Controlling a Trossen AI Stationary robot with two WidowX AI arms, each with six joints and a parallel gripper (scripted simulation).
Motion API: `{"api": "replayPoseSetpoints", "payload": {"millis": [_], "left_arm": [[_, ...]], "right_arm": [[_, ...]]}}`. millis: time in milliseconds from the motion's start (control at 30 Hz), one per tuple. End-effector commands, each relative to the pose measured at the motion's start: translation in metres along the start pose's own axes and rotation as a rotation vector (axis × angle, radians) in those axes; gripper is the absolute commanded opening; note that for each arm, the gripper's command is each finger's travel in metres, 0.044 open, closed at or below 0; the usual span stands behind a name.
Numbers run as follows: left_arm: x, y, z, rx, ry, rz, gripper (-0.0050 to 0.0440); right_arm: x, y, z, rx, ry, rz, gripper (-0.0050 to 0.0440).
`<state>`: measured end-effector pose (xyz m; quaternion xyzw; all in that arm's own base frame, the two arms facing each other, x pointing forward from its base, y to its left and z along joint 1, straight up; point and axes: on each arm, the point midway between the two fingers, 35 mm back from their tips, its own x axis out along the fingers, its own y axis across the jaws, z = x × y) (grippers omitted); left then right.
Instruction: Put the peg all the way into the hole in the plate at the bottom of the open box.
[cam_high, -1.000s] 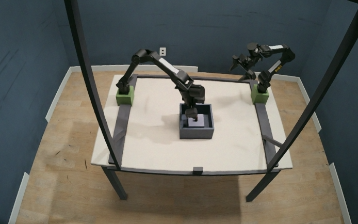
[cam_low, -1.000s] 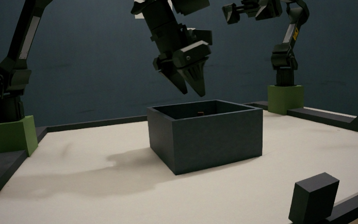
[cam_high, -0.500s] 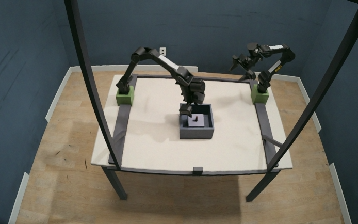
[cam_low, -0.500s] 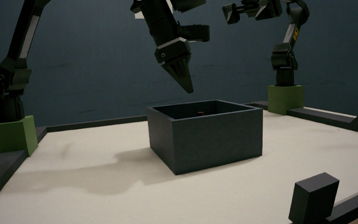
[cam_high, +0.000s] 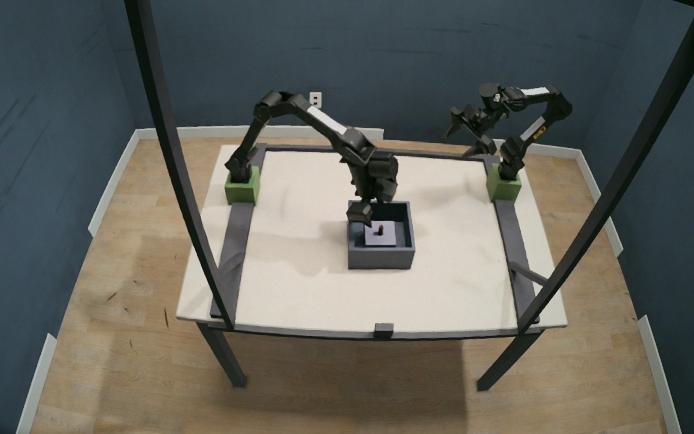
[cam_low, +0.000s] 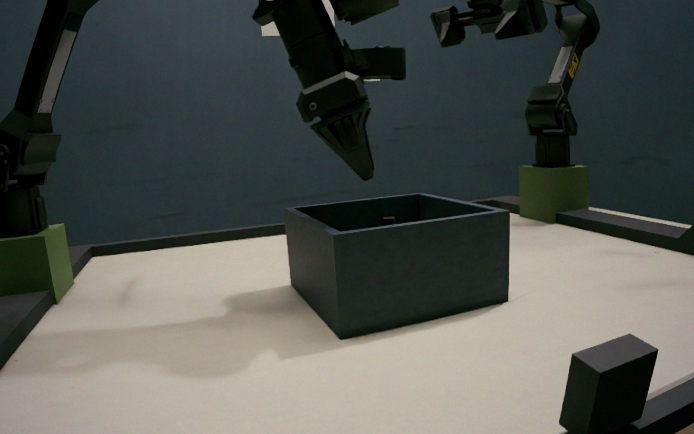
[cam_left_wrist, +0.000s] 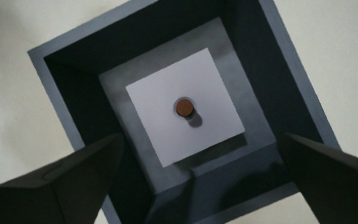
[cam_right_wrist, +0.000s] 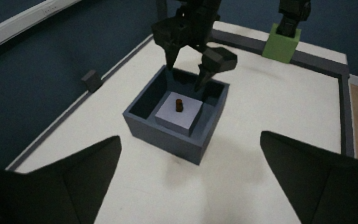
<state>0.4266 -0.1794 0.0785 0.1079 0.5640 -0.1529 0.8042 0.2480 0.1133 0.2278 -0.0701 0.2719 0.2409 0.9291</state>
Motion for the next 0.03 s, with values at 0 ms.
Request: {"api": "replayPoseSetpoints", "payload": {"millis": [0], "left_arm": [[-0.0099,-0.0003,0.0067,0.002,-0.029,-0.002,0.044]], "right_arm": [[-0.0031,-0.0002,0.0052,-0.003,-0.017,-0.001,0.044]]}}
